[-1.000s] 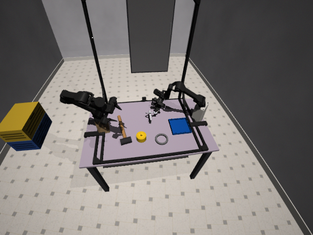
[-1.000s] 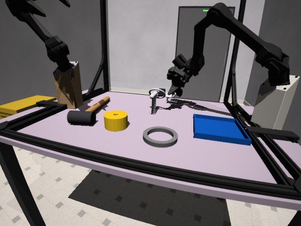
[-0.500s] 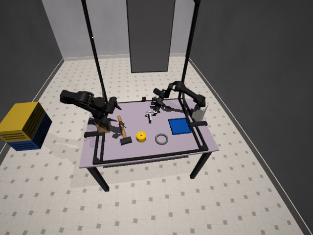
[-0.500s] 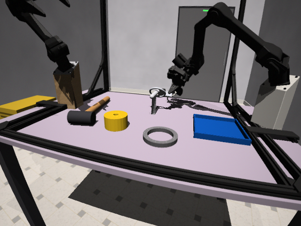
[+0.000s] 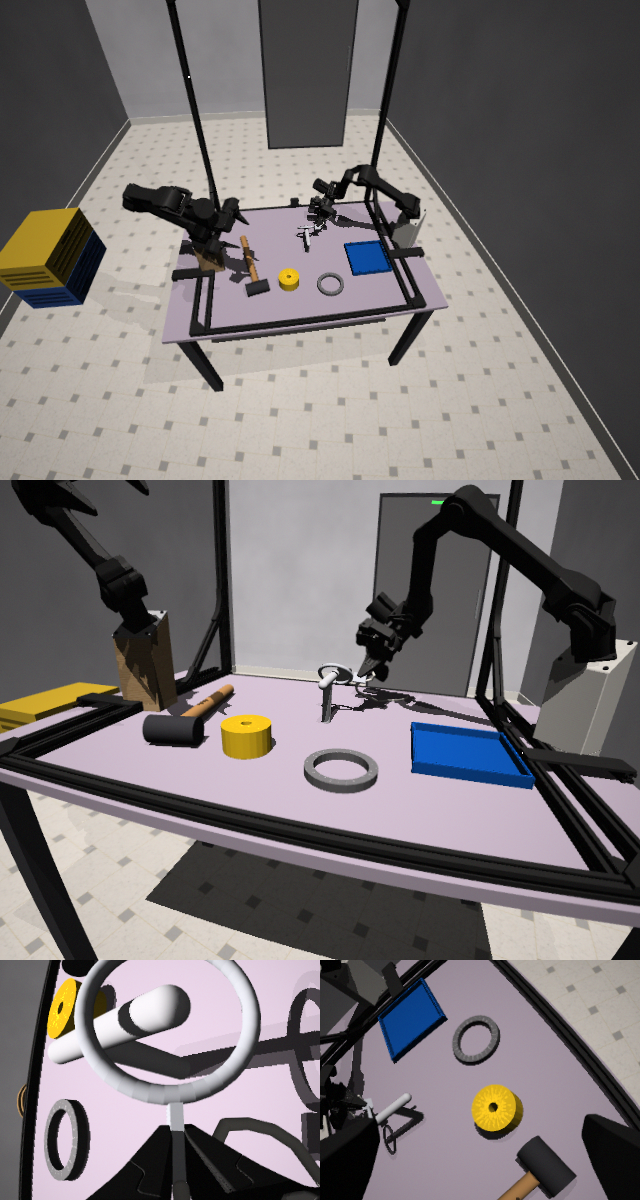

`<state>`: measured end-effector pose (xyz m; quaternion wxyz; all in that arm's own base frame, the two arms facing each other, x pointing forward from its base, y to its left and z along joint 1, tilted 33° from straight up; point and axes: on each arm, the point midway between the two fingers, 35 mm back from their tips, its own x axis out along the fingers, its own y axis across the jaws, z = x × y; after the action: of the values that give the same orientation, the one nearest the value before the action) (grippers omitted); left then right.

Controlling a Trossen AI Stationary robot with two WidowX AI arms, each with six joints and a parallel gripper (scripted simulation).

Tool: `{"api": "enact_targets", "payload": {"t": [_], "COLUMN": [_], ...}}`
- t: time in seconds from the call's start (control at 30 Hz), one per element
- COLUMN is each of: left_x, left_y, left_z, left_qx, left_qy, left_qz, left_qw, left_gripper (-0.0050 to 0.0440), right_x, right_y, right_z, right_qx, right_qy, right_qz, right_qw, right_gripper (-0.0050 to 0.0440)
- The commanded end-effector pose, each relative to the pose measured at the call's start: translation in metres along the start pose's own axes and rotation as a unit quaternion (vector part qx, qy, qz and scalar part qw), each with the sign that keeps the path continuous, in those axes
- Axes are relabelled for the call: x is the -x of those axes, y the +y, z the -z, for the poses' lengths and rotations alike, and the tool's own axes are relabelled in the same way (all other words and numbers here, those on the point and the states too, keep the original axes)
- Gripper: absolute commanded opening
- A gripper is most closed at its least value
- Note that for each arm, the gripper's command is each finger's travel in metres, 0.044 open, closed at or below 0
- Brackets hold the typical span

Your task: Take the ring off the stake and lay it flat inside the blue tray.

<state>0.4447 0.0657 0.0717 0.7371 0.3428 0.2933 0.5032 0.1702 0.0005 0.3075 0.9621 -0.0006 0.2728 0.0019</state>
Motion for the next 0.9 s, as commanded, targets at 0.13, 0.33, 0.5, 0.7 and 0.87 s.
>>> {"api": "enact_targets", "payload": {"t": [0.13, 0.33, 0.5, 0.7, 0.87], "left_x": [0.004, 0.007, 0.008, 0.010, 0.013], "left_y": [-0.004, -0.007, -0.008, -0.010, -0.013], "left_z": [-0.003, -0.004, -0.004, -0.005, -0.006], "left_qx": [0.003, 0.003, 0.003, 0.003, 0.003], "left_qy": [0.000, 0.000, 0.000, 0.000, 0.000], "left_qz": [-0.001, -0.001, -0.001, -0.001, -0.001], "left_qw": [1.000, 1.000, 1.000, 1.000, 1.000], "left_gripper": [0.0000, 0.0000, 0.0000, 0.0000, 0.0000], "right_x": [0.000, 0.000, 0.000, 0.000, 0.000], "right_y": [0.000, 0.000, 0.000, 0.000, 0.000], "right_z": [0.000, 0.000, 0.000, 0.000, 0.000], "right_qx": [-0.001, -0.001, -0.001, -0.001, -0.001], "right_qy": [0.001, 0.001, 0.001, 0.001, 0.001], "right_qz": [0.002, 0.002, 0.002, 0.002, 0.002], "right_qw": [1.000, 1.000, 1.000, 1.000, 1.000], "right_gripper": [0.0400, 0.0400, 0.0400, 0.0400, 0.0400]}}
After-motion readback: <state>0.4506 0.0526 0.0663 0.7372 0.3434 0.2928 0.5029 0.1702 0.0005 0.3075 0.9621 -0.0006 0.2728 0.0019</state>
